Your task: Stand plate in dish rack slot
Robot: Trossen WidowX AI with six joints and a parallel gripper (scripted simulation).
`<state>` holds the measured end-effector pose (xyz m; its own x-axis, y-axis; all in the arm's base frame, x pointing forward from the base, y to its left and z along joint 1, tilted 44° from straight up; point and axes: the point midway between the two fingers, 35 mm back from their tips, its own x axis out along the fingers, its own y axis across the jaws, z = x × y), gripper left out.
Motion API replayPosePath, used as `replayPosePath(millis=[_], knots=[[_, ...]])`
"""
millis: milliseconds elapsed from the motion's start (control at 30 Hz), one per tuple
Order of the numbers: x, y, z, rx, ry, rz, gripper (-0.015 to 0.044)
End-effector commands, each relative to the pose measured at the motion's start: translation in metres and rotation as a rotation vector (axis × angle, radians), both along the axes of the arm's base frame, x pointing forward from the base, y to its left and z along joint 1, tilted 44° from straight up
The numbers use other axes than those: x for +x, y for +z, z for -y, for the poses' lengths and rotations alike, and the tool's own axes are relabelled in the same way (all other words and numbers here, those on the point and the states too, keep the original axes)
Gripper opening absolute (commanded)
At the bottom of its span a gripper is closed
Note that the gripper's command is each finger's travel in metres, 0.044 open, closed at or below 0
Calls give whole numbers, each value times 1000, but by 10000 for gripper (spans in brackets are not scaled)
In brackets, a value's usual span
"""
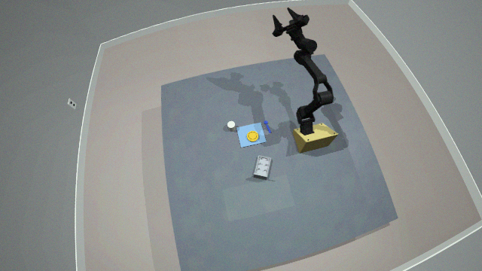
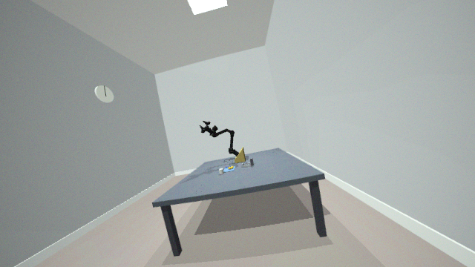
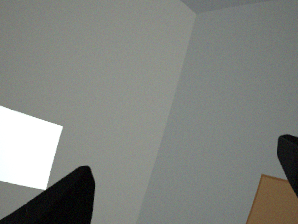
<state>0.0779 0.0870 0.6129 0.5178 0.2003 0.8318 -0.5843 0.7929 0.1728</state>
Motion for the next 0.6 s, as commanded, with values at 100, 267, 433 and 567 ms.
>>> replayPosePath(millis=[100, 267, 433, 567], knots=[[-4, 5, 13, 34, 3, 23, 400], [-11, 12, 40, 104, 6, 64, 400], [-10, 12, 65, 175, 29, 59, 400], [-8, 11, 83, 226, 44, 54, 400]])
